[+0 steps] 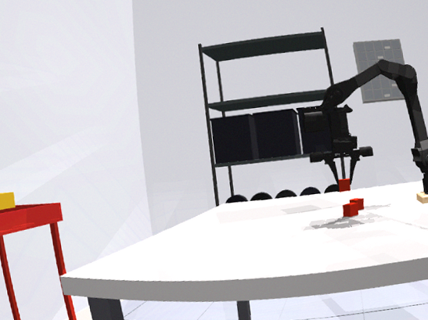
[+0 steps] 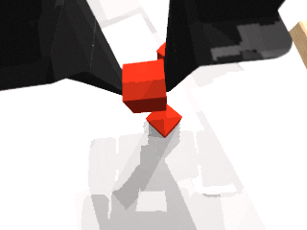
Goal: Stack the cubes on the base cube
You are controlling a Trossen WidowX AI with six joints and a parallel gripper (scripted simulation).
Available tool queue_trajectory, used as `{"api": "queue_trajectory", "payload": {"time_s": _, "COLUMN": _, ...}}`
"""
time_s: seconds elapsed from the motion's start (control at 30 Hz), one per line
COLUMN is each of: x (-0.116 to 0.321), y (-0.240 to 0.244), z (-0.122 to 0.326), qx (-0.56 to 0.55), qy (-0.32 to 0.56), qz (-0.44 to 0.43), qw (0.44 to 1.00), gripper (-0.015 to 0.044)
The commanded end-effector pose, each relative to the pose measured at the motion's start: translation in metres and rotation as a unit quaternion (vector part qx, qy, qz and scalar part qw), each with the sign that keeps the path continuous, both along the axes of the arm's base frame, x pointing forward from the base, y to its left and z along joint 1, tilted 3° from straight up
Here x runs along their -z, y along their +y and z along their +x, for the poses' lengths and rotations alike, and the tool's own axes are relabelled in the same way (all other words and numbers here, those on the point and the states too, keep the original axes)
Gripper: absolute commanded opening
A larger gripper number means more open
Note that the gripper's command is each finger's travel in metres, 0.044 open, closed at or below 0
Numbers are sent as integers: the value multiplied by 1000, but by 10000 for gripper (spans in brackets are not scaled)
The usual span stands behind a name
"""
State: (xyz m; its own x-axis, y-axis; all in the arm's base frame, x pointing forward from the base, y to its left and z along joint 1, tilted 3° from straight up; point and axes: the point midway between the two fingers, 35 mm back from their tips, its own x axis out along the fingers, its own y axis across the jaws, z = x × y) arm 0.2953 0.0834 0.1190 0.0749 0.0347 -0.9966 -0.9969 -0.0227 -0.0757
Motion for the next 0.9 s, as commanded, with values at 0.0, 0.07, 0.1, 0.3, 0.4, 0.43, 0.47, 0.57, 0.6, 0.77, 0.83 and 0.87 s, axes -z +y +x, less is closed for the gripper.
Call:
{"api": "queue_trajectory", "payload": {"time_s": 0.0, "x": 3, "y": 12, "z": -4, "qx": 5, "qy": 0, "qz": -1, "qw": 1000, "gripper": 105}}
{"api": "queue_trajectory", "payload": {"time_s": 0.07, "x": 4, "y": 18, "z": -6, "qx": 7, "qy": 1, "qz": -2, "qw": 1000, "gripper": 105}}
{"api": "queue_trajectory", "payload": {"time_s": 0.1, "x": 4, "y": 20, "z": -7, "qx": 8, "qy": 1, "qz": -2, "qw": 1000, "gripper": 105}}
{"api": "queue_trajectory", "payload": {"time_s": 0.3, "x": 7, "y": 33, "z": -13, "qx": 12, "qy": 2, "qz": -2, "qw": 1000, "gripper": 105}}
{"api": "queue_trajectory", "payload": {"time_s": 0.4, "x": 7, "y": 33, "z": -13, "qx": 12, "qy": 2, "qz": -2, "qw": 1000, "gripper": 105}}
{"api": "queue_trajectory", "payload": {"time_s": 0.43, "x": 7, "y": 33, "z": -13, "qx": 12, "qy": 2, "qz": -2, "qw": 1000, "gripper": 105}}
{"api": "queue_trajectory", "payload": {"time_s": 0.47, "x": 7, "y": 33, "z": -13, "qx": 12, "qy": 2, "qz": -2, "qw": 1000, "gripper": 105}}
{"api": "queue_trajectory", "payload": {"time_s": 0.57, "x": 7, "y": 33, "z": -13, "qx": 12, "qy": 2, "qz": -2, "qw": 1000, "gripper": 105}}
{"api": "queue_trajectory", "payload": {"time_s": 0.6, "x": 7, "y": 33, "z": -13, "qx": 12, "qy": 2, "qz": -2, "qw": 1000, "gripper": 105}}
{"api": "queue_trajectory", "payload": {"time_s": 0.77, "x": 10, "y": 33, "z": -12, "qx": 12, "qy": 2, "qz": -2, "qw": 1000, "gripper": 105}}
{"api": "queue_trajectory", "payload": {"time_s": 0.83, "x": 14, "y": 33, "z": -12, "qx": 12, "qy": 2, "qz": -2, "qw": 1000, "gripper": 105}}
{"api": "queue_trajectory", "payload": {"time_s": 0.87, "x": 17, "y": 33, "z": -12, "qx": 12, "qy": 2, "qz": -2, "qw": 1000, "gripper": 105}}
